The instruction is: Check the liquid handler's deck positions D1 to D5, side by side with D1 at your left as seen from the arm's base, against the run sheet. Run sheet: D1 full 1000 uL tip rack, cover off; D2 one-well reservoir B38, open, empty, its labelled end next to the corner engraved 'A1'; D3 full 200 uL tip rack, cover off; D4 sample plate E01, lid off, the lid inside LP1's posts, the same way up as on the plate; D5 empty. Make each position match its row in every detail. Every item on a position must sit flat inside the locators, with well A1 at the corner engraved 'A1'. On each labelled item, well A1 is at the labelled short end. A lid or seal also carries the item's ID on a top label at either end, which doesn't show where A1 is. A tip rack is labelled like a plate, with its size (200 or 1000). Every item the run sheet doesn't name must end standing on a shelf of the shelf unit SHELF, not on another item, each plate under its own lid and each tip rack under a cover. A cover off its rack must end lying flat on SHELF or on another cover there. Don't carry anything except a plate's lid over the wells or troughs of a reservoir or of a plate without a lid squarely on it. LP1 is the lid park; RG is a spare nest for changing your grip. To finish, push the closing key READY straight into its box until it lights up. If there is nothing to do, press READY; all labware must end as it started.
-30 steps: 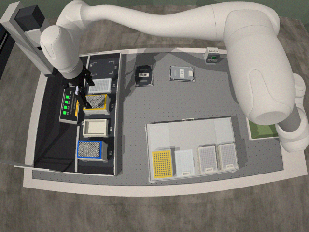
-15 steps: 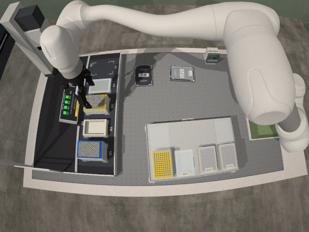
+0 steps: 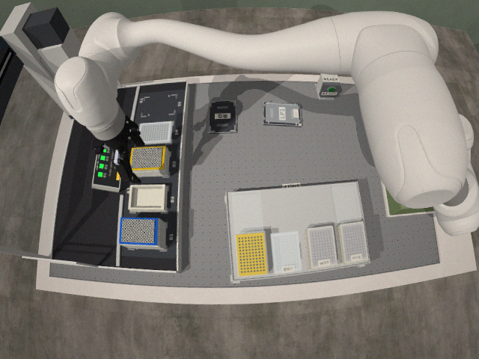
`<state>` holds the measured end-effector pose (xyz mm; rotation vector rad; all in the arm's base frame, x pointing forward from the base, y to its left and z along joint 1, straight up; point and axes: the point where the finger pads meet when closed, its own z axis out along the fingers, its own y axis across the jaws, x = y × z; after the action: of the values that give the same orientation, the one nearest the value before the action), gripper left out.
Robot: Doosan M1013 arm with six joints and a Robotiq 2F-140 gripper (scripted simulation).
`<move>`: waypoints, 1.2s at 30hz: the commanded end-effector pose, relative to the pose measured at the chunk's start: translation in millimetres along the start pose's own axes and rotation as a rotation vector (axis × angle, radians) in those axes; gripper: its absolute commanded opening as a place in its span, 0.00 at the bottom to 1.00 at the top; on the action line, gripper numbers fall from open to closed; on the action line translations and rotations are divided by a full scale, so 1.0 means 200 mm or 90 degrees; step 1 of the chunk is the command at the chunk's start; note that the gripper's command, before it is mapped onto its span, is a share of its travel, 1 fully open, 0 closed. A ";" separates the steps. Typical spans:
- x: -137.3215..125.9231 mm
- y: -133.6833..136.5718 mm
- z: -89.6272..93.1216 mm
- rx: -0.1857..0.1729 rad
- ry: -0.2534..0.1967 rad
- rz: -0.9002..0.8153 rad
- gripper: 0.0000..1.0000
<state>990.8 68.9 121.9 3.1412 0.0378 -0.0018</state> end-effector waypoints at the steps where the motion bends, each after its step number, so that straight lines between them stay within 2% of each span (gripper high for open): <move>1: 0.00 -0.01 -0.01 0.000 0.001 0.000 0.79; 16: 0.00 -0.38 -0.01 0.000 0.001 0.000 0.79; 36: 0.00 -0.38 -0.01 0.000 0.001 0.000 0.79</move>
<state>989.0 144.5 121.9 3.1412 0.0373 -0.0019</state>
